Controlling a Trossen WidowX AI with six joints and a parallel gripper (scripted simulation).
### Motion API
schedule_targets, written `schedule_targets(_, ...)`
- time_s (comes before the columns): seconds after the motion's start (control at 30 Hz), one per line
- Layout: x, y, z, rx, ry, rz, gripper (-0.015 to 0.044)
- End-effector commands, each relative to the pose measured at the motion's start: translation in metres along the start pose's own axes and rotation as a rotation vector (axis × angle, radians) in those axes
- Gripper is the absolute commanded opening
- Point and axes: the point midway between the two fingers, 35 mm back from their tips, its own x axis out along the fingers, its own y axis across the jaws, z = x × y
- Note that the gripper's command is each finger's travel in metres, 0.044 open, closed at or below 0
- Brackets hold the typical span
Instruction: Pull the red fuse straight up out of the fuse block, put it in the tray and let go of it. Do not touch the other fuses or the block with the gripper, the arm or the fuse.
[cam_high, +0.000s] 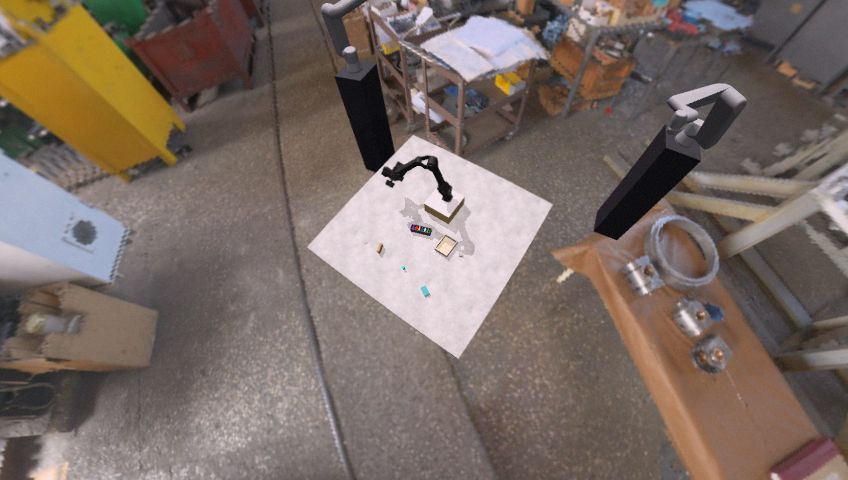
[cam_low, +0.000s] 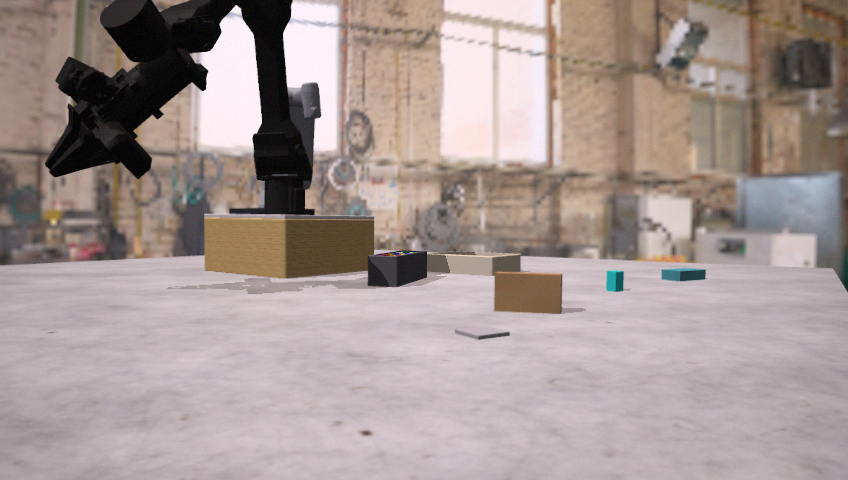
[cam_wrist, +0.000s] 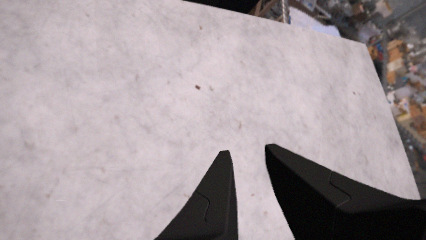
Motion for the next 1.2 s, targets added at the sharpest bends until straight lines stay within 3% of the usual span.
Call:
schedule_targets(0.0,-0.037,0.061,-0.018,-0.252,-0.003,0.176,0.0074)
schedule_targets(0.37,-0.153,0.178,-0.112,-0.961,-0.037,0.609,0.0074)
schedule_targets(0.73,-0.262,0.203,-0.242,-1.603,-0.069,0.947,0.0074)
schedule_targets(1.17,-0.264,0.200,-0.250,-1.647,-0.069,0.968,0.0074)
